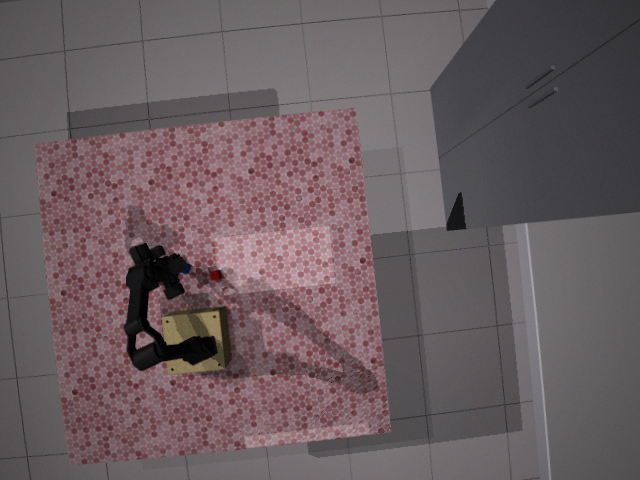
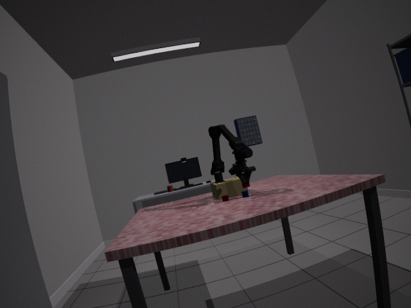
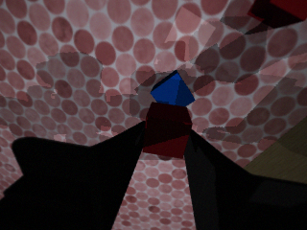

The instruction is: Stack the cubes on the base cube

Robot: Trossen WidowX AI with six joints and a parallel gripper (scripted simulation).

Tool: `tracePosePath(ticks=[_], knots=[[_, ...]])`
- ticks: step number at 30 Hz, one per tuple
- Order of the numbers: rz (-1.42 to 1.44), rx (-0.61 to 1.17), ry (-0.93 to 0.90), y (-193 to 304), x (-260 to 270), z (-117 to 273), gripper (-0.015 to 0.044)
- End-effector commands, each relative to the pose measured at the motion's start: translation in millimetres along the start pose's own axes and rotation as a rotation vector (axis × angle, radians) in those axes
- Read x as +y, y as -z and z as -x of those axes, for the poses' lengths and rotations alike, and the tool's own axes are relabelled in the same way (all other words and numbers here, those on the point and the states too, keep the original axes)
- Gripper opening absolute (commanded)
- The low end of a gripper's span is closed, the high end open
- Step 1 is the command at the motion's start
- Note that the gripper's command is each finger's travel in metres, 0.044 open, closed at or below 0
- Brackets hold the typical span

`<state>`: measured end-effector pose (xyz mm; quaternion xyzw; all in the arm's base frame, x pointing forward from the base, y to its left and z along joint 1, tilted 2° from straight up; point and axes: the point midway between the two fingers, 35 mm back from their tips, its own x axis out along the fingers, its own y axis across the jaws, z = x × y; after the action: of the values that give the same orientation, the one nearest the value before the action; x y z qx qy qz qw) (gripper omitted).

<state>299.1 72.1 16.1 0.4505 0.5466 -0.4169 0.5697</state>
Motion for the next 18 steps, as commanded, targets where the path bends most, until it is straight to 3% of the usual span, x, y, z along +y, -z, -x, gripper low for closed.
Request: tracePosePath(ticks=[1,18], knots=[[-0.007,-0.002,0.007,-0.1,-2.1,-9.4,0.0105],[-0.003,-0.002,0.007,0.0,-2.5,-19.3,0.0105]])
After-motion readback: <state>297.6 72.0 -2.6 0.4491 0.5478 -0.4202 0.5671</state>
